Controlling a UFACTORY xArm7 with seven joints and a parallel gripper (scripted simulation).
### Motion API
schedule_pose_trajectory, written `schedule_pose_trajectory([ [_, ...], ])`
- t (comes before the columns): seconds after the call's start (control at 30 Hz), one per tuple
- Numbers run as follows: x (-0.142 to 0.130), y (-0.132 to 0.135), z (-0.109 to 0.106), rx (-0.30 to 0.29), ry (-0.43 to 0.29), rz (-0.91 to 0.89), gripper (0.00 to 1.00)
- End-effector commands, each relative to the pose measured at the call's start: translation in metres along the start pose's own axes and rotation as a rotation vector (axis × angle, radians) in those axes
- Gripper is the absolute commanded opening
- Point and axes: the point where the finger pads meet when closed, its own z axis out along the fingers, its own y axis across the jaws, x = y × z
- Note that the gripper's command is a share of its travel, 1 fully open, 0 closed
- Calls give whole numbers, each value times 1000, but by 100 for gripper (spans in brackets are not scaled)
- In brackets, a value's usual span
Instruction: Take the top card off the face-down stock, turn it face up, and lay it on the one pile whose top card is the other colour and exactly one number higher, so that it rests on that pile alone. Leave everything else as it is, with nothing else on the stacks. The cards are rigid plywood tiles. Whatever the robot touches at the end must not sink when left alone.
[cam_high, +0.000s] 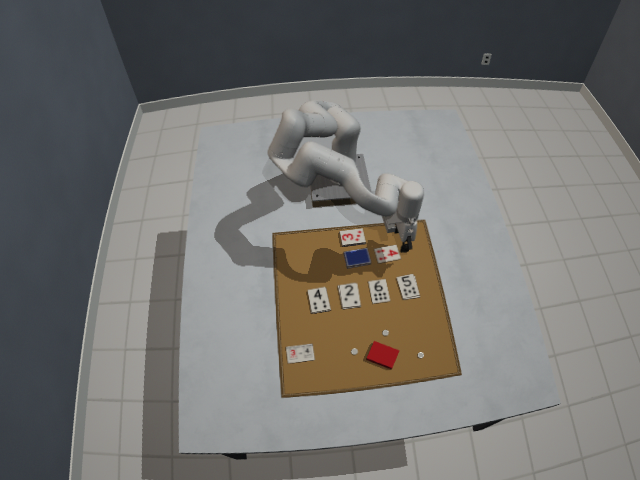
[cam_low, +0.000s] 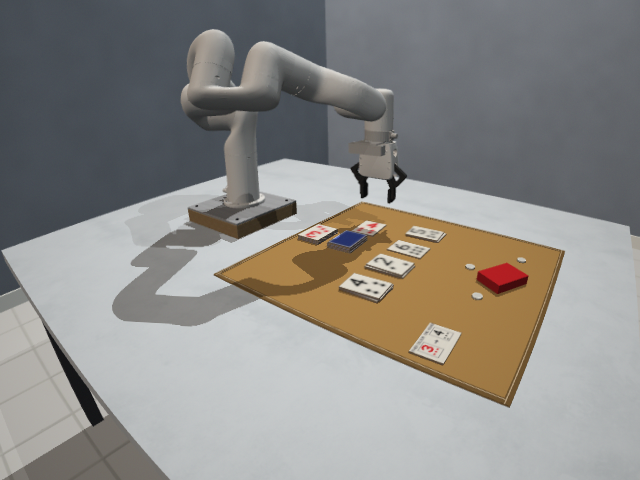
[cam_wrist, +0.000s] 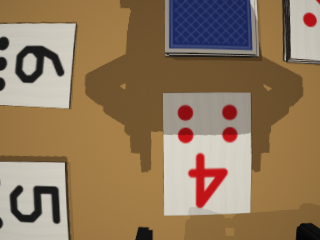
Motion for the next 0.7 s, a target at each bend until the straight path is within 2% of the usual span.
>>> schedule_pose_trajectory([
  [0.0, 0, 0, -20, 2, -1, 0, 87],
  [0.67, 0, 0, -23, 2, -1, 0, 87],
])
